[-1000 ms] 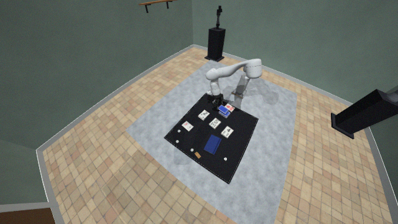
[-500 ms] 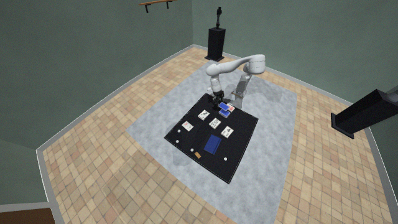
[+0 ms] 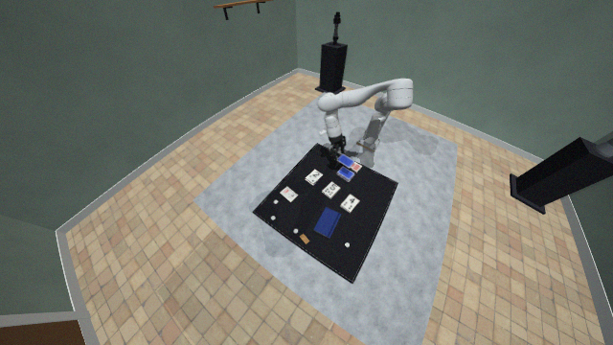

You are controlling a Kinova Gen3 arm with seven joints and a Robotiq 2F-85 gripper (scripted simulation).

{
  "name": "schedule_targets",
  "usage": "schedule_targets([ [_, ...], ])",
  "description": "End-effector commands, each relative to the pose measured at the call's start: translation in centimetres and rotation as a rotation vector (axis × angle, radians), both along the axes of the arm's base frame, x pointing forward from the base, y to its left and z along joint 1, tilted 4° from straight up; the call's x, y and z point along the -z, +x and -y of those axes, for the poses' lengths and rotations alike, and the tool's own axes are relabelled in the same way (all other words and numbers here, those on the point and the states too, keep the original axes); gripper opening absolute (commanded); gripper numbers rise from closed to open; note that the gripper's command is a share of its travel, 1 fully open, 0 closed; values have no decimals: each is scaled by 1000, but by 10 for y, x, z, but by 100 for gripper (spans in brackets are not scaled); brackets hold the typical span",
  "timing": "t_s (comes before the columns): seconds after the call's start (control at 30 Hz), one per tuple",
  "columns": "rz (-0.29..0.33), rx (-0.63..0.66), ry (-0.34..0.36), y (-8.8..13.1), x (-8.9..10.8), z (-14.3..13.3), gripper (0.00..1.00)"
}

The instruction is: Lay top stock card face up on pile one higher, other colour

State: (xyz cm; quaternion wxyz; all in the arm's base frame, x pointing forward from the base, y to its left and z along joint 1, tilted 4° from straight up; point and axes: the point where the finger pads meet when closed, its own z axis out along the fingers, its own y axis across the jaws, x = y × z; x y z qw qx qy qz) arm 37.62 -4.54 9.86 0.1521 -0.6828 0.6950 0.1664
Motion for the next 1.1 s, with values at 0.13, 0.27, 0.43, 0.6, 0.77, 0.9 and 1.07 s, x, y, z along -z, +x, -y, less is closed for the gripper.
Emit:
schedule_targets([
  [0.13,8,-3,1,2,-7,0,71],
  [0.27,8,-3,1,2,-8,0,71],
  [0.43,8,-3,1,2,-8,0,71],
  [0.6,8,-3,1,2,-8,0,71],
  [0.77,8,-3,1,2,-8,0,71],
  [0.9,8,-3,1,2,-8,0,71],
  [1.07,8,-3,1,2,-8,-4,71],
])
